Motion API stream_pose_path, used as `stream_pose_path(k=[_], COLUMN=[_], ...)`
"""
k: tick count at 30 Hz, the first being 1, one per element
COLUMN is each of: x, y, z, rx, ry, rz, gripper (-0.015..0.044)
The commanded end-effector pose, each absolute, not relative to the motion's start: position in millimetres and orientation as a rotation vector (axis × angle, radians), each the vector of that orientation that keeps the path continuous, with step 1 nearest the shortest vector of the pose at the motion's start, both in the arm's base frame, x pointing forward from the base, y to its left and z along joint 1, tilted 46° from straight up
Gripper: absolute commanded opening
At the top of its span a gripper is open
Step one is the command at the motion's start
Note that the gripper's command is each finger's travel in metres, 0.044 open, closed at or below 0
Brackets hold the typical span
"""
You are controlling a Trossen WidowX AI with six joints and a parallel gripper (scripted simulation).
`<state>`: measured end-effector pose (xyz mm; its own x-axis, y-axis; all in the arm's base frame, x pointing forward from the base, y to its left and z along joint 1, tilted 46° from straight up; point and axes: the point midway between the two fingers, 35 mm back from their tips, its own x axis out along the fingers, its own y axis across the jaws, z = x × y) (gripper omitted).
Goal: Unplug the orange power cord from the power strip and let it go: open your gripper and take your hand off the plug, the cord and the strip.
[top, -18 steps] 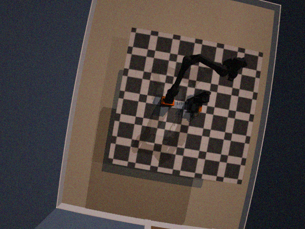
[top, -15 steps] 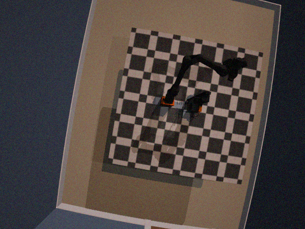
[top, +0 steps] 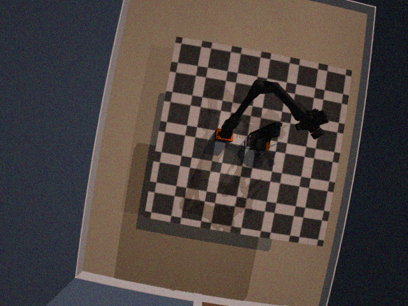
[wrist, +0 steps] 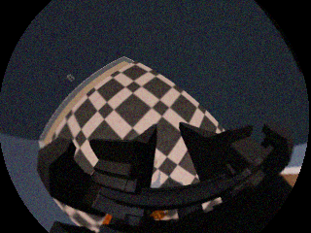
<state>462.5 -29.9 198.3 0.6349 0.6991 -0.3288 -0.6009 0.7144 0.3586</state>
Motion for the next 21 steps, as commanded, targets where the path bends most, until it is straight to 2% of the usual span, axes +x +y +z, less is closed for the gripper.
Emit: stream_pose_path(k=[1, 8, 16, 21], x=[446.6, 388.4, 282.1, 270.6], y=[-57.9, -95.4, -105.8, -105.0], z=[142.9, 51.4, -14.1, -17.0], rx=[0.529, 1.128, 1.765, 1.818], ry=[0.728, 1.174, 1.649, 1.695], rz=[0.562, 0.114, -0.627, -0.715], gripper=[0.0160, 0.0160, 0.0160, 0.0160])
